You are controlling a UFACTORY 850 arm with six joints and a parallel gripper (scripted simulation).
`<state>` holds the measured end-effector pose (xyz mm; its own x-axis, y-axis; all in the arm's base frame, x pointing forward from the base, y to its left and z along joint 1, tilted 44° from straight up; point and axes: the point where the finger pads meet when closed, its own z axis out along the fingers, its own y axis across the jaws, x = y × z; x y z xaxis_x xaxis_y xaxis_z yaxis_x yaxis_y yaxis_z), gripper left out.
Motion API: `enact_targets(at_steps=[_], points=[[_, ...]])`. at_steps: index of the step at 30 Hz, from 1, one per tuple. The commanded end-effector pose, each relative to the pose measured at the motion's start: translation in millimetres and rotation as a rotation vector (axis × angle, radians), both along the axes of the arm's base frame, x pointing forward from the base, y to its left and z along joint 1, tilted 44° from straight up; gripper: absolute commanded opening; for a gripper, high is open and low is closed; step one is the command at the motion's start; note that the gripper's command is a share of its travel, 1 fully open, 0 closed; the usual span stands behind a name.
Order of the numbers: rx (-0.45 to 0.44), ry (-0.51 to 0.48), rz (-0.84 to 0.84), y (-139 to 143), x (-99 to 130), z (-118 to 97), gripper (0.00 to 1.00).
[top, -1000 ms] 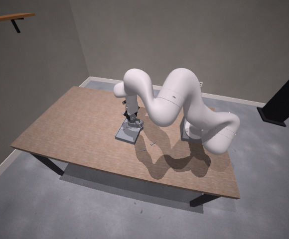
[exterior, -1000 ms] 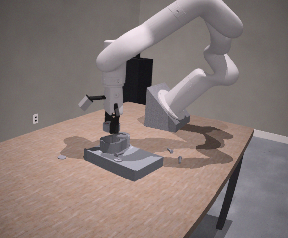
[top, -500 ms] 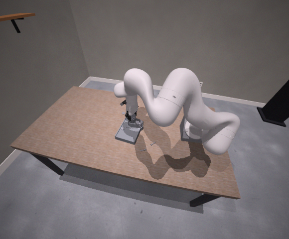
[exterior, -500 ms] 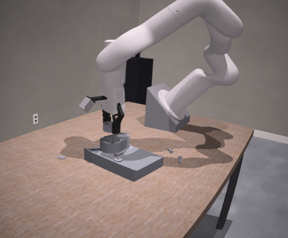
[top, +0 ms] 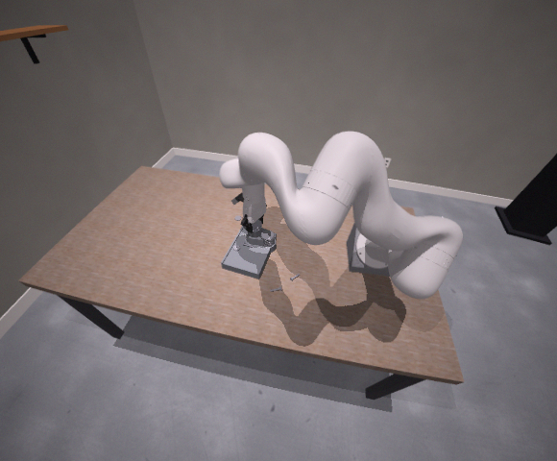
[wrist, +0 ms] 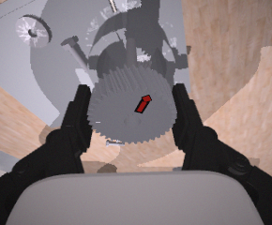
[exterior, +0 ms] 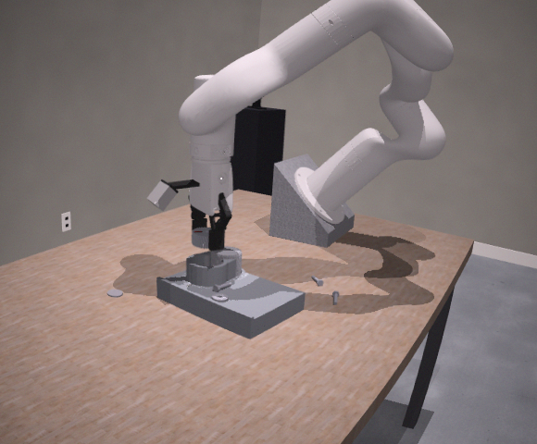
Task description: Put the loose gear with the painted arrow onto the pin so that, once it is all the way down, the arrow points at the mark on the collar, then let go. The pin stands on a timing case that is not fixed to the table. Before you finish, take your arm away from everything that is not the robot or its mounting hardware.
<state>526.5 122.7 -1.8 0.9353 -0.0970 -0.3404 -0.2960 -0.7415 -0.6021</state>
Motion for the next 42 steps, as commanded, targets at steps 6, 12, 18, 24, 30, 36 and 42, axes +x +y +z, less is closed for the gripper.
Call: enact_targets(at_steps=[6,12,18,24,30,36,42], points=[[0.000,-0.002,-0.001,8,-2,-10,0.00],[0.000,-0.002,-0.001,12,-3,-14,0.00],[0.000,-0.002,-0.001,13,-3,-15,0.00],[0.000,-0.002,-0.001,13,-3,-15,0.00],[0.000,-0.002,-0.001,13,-3,-15,0.00],[0.000,-0.002,-0.001,13,-3,-15,0.00],[0.000,-0.002,-0.001,13,-3,-15,0.00]])
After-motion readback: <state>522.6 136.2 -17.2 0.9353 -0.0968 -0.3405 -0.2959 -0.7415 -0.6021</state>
